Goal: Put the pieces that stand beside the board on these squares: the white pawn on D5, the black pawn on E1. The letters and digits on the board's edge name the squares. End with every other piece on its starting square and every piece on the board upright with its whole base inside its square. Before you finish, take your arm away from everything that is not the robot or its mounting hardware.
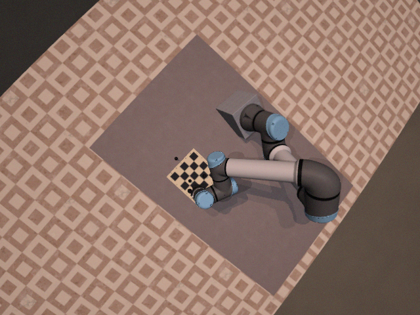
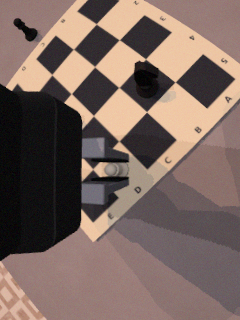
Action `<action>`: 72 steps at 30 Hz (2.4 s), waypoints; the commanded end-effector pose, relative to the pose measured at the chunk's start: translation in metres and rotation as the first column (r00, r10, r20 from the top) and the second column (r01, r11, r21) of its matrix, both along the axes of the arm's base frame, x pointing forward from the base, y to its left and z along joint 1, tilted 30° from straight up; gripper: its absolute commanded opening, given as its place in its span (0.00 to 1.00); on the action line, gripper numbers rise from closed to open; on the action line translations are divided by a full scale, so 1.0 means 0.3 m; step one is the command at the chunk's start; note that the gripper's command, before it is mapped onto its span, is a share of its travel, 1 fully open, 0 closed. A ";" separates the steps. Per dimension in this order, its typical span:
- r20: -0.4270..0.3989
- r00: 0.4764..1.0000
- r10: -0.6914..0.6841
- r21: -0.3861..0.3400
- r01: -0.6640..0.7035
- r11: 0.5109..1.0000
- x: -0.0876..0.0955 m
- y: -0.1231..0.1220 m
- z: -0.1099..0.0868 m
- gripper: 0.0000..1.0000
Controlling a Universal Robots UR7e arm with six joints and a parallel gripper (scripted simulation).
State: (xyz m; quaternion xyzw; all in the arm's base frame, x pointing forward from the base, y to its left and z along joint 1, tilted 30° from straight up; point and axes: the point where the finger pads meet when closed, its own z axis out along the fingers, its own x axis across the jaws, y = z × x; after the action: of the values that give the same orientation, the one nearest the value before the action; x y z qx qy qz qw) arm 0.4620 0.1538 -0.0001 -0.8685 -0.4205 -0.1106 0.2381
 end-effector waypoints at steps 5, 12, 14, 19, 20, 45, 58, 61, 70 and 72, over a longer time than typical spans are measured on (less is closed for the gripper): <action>0.001 1.000 0.000 0.000 0.000 1.000 0.001 -0.001 0.001 0.68; 0.001 1.000 0.000 0.000 0.000 1.000 0.001 -0.001 0.001 0.68; 0.001 1.000 0.000 0.000 0.000 1.000 0.001 -0.001 0.001 0.68; 0.001 1.000 0.000 0.000 0.000 1.000 0.002 -0.004 0.006 0.68; 0.001 1.000 0.000 0.000 0.000 1.000 0.002 -0.006 0.010 0.68; 0.001 1.000 0.000 0.000 0.000 1.000 0.003 -0.152 0.259 0.68; 0.001 1.000 0.000 0.000 0.000 1.000 0.003 -0.153 0.260 1.00; 0.001 1.000 0.000 0.000 0.000 1.000 0.003 -0.153 0.260 1.00; 0.001 1.000 0.000 0.000 0.000 1.000 0.003 -0.153 0.260 1.00; 0.002 1.000 0.001 0.000 -0.001 1.000 0.004 -0.155 0.259 1.00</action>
State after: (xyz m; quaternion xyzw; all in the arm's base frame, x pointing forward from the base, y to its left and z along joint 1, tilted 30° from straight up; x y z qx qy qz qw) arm 0.4627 0.1082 0.0775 -0.8685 -0.4205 -0.1107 0.2382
